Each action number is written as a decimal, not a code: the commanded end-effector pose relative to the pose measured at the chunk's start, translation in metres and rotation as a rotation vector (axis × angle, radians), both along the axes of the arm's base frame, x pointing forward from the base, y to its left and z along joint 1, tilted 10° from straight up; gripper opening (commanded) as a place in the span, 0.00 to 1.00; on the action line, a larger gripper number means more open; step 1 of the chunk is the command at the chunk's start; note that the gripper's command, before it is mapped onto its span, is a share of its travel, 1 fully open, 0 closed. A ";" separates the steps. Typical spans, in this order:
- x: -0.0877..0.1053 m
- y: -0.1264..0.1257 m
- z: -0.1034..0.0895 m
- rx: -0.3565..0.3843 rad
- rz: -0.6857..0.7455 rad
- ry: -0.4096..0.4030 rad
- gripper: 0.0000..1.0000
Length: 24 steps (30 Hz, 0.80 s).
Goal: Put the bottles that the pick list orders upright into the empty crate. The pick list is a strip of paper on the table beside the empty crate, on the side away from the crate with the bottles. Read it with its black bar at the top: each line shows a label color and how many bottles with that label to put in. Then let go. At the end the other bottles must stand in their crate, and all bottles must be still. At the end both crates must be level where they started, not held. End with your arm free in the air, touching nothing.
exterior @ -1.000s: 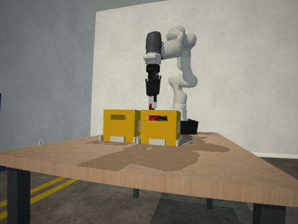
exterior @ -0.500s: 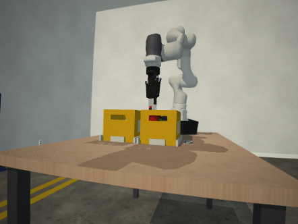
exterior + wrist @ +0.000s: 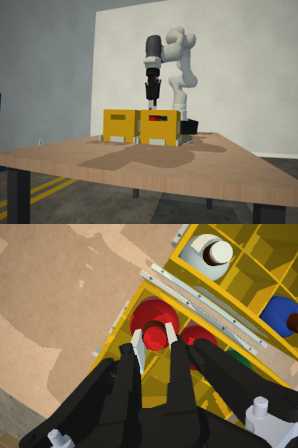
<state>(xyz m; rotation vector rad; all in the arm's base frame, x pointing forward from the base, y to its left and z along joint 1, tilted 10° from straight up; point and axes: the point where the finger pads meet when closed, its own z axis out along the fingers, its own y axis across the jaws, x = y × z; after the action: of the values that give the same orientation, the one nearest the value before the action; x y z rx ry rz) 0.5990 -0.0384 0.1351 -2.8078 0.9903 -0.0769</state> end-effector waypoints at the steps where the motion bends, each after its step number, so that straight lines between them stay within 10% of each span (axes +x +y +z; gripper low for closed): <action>1: 0.005 0.001 0.003 -0.001 -0.001 -0.015 0.00; 24: 0.006 0.002 -0.007 -0.001 -0.001 -0.015 0.00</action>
<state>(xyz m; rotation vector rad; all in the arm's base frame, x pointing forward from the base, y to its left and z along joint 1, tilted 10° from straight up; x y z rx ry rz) 0.6002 -0.0370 0.1248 -2.8078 0.9904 -0.0770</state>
